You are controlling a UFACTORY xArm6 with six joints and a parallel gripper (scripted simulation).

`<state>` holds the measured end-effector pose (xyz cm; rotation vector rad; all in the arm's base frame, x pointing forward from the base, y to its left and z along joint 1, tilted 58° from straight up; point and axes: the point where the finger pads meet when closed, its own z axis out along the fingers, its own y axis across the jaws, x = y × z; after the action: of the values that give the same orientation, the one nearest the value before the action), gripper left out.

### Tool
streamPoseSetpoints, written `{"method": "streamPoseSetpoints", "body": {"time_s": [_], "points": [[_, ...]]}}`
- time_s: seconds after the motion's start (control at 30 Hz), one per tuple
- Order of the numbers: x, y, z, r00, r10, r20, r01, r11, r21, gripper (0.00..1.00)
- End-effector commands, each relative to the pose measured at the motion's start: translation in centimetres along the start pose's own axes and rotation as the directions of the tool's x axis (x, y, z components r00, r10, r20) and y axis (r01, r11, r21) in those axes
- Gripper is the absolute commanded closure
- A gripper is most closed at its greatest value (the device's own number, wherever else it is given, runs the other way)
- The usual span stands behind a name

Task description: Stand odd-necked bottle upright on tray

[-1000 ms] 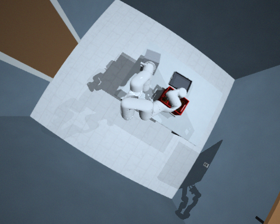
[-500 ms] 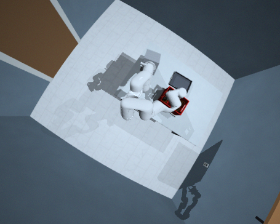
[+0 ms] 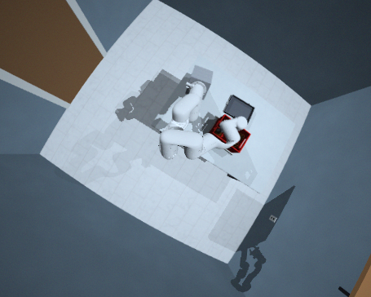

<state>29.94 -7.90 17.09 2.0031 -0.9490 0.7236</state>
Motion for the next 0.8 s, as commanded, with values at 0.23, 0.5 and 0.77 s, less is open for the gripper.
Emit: {"method": "streamPoseSetpoints", "body": {"time_s": [0.23, 0.5, 0.77], "points": [[0.1, -0.1, 0.1, 1.000, 0.001, 0.000, -0.001, 1.000, 0.002, 0.35], [0.1, -0.1, 0.4, 1.000, 0.001, 0.000, -0.001, 1.000, 0.002, 0.35], [0.1, -0.1, 1.2, 1.000, 0.001, 0.000, -0.001, 1.000, 0.002, 0.35]]}}
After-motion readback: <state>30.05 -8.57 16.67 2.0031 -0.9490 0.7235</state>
